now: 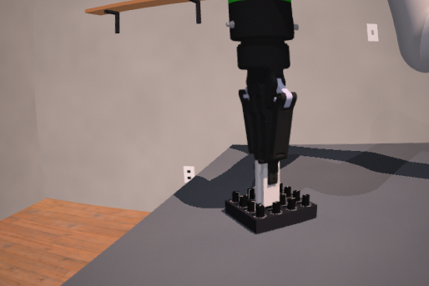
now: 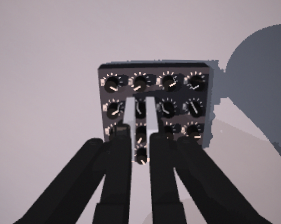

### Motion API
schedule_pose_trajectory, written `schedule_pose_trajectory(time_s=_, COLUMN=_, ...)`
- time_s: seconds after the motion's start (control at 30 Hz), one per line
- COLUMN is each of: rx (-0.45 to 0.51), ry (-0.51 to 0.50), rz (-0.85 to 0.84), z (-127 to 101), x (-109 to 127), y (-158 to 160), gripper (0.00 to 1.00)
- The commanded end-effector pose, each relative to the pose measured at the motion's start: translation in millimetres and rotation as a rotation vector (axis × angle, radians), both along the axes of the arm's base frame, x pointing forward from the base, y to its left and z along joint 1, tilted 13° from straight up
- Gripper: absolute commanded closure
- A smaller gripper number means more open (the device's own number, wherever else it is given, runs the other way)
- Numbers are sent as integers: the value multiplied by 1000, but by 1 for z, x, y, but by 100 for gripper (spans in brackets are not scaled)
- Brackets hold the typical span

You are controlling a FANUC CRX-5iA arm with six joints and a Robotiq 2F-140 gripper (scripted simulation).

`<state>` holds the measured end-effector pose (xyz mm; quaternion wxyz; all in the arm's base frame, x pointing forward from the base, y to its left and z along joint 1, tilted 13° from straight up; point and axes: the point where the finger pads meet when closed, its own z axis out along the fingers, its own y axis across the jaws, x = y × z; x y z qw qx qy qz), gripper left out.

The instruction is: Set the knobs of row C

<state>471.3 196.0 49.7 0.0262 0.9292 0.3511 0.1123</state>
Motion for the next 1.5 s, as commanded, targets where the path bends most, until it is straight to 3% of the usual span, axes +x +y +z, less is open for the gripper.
schedule_pose_trajectory(time_s=0.0, rx=0, ry=0, rz=1, z=0, x=0, y=0, gripper=95)
schedule_pose_trajectory(time_s=0.43, rx=0, ry=0, rz=2, z=0, x=0, y=0, gripper=95)
schedule_pose_trajectory(time_s=0.47, rx=0, ry=0, rz=2, z=0, x=0, y=0, gripper=88)
schedule_pose_trajectory(time_s=1.23, rx=0, ry=0, rz=2, z=0, x=0, y=0, gripper=88)
schedule_pose_trajectory(time_s=1.47, rx=0, ry=0, rz=2, z=10, x=-2, y=0, gripper=88)
